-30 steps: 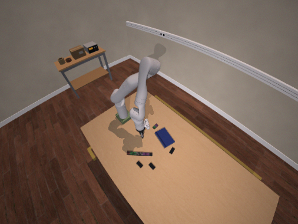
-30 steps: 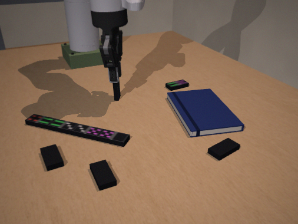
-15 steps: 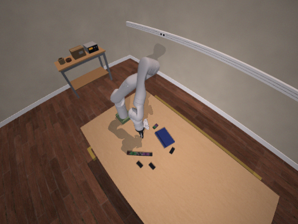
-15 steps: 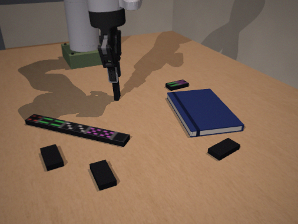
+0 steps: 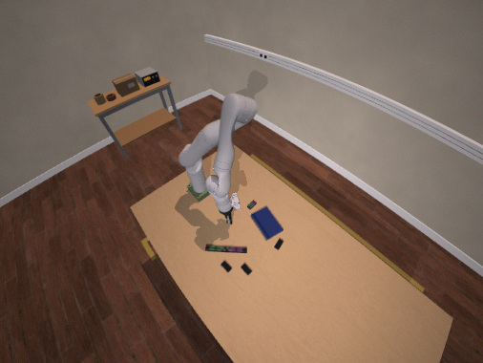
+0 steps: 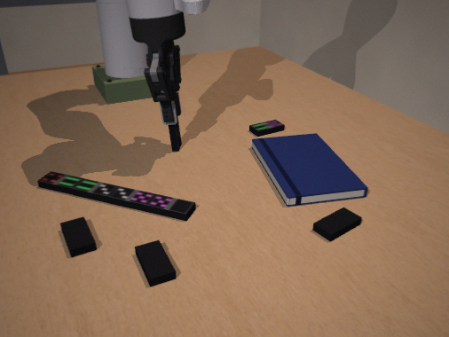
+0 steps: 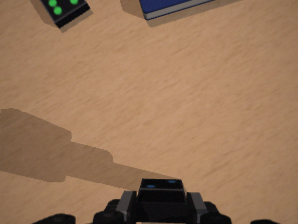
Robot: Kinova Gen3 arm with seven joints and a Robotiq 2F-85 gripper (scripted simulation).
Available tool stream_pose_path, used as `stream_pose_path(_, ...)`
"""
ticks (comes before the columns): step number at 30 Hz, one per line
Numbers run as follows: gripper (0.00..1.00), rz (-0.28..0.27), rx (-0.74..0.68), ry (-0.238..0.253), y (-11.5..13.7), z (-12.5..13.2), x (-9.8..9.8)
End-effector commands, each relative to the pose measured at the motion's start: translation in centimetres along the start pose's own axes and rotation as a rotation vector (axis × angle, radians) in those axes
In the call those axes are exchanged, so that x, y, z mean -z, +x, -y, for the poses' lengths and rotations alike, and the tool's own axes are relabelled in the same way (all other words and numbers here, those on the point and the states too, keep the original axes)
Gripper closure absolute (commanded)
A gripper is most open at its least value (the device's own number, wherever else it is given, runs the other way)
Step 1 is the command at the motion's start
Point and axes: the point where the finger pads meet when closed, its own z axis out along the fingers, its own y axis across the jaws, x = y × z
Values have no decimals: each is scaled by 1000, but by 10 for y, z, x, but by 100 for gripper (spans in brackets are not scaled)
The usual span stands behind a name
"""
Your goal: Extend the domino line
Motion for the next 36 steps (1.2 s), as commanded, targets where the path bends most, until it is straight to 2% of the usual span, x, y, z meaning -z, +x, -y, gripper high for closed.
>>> stream_pose_path(1,65,-8,0,-1,0,0,0)
stream_pose_path(36,65,-81,0,-1,-10,0,0)
